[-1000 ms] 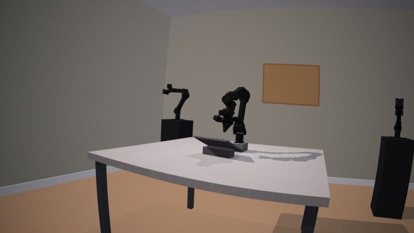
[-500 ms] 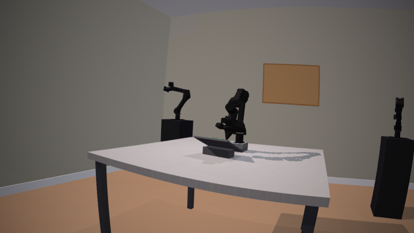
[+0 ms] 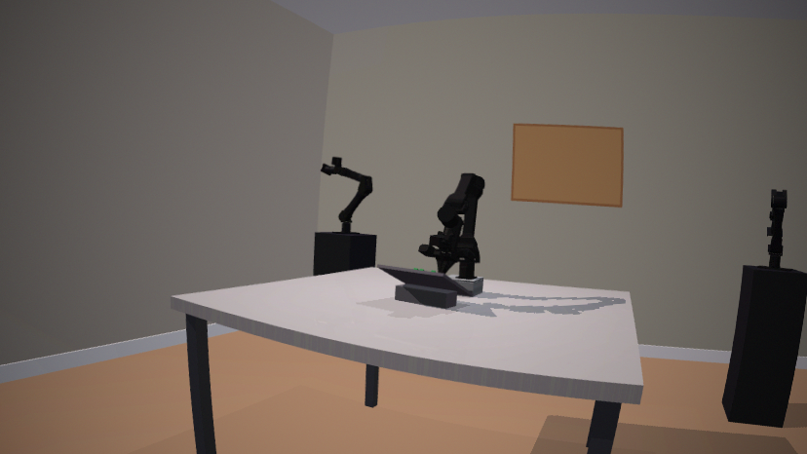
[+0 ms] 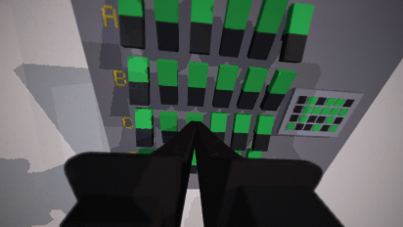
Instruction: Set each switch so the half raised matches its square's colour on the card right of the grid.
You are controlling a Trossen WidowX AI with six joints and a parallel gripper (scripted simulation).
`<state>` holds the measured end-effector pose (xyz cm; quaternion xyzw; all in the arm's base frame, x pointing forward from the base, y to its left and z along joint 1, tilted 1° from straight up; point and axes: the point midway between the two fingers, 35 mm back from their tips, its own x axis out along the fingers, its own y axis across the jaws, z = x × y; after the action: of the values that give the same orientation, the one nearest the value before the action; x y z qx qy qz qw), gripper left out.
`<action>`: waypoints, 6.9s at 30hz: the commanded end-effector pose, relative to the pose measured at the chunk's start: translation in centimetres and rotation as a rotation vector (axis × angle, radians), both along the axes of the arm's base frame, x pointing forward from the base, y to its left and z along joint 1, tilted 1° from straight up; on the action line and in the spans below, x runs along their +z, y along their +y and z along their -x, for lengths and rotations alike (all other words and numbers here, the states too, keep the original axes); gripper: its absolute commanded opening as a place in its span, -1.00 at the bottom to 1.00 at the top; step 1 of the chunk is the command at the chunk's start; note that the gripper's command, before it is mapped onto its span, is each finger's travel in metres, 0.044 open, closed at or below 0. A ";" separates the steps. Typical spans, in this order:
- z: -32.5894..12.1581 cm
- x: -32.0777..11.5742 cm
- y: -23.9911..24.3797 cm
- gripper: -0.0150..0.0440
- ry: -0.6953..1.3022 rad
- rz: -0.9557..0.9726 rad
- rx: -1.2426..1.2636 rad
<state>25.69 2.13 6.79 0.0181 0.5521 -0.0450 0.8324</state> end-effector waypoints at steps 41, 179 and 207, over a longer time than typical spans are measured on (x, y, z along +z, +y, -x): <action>-0.2 -0.4 0.0 -0.49 -0.001 -0.002 0.007; 4.6 0.4 0.5 -0.49 0.002 -0.003 0.007; 3.6 -1.8 0.4 -0.49 0.002 -0.003 0.007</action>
<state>22.07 2.42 5.03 0.0182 0.5530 -0.0449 0.8318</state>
